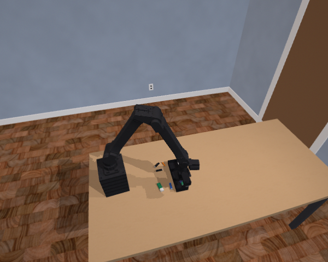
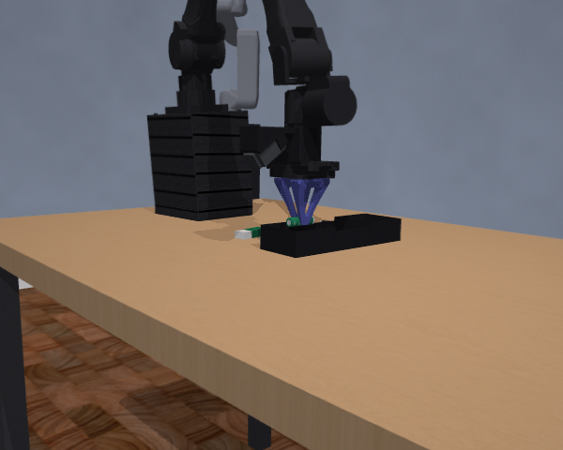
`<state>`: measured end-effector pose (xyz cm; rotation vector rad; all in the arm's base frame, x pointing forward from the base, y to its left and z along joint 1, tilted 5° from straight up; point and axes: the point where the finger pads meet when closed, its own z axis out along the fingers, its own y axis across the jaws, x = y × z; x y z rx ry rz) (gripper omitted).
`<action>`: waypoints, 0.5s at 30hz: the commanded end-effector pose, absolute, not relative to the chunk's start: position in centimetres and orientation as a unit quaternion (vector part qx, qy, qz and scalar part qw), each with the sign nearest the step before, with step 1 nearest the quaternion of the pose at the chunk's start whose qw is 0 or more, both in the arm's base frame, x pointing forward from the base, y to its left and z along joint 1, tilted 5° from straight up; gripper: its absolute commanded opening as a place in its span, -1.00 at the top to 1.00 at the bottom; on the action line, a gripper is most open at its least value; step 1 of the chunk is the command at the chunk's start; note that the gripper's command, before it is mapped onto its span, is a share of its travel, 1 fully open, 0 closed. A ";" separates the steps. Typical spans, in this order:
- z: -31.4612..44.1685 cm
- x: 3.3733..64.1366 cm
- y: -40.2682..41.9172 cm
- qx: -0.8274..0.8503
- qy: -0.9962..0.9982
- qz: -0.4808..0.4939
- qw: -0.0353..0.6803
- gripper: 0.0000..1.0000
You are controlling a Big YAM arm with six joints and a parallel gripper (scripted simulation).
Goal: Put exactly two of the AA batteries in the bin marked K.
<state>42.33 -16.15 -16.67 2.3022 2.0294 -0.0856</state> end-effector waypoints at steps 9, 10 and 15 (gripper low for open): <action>-18.7 43.4 -17.4 0.750 0.659 -0.025 0.048 0.82; -19.0 43.2 -17.4 0.750 0.659 -0.026 0.046 0.82; -19.4 42.8 -17.4 0.750 0.659 -0.027 0.044 0.82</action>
